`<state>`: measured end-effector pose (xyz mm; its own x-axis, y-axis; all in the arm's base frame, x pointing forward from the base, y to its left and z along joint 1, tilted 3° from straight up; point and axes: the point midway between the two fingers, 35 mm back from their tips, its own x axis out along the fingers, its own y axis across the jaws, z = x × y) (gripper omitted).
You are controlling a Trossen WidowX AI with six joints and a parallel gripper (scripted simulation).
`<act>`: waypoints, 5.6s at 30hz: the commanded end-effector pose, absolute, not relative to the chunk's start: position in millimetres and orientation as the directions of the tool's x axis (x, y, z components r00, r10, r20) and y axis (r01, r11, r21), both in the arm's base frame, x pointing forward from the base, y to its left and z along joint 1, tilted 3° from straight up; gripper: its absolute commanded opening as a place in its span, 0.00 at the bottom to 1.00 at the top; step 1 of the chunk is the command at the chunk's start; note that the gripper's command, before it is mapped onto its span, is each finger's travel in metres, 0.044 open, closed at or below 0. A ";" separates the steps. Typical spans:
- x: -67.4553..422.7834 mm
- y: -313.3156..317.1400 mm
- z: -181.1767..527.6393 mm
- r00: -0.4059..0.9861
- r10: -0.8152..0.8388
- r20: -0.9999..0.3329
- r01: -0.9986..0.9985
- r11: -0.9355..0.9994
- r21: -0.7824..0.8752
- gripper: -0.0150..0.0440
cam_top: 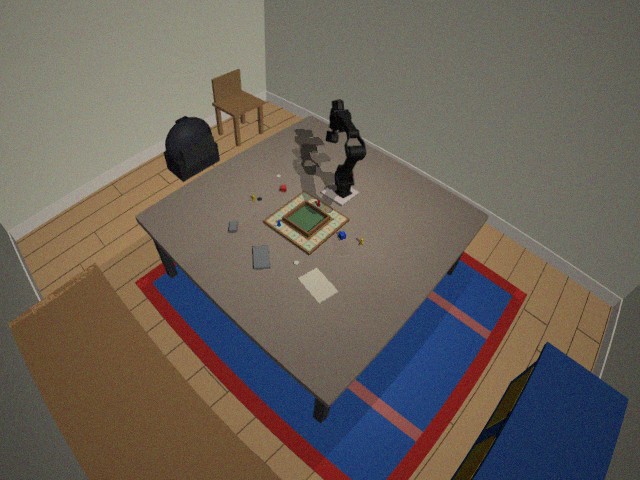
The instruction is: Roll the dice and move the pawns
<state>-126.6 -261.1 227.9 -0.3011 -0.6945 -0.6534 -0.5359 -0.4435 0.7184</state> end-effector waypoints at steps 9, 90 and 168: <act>27.3 -303.5 181.5 0.068 -0.531 -0.845 0.480 -0.725 0.494 0.72; 244.0 -199.5 104.9 0.007 -0.066 -0.998 0.572 0.819 -0.050 0.25; 275.1 49.0 111.3 0.288 0.017 -0.958 -0.167 0.985 -0.033 0.25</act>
<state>275.5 48.9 112.4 0.2196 -0.0021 -0.9756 -0.1614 0.9861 -0.0384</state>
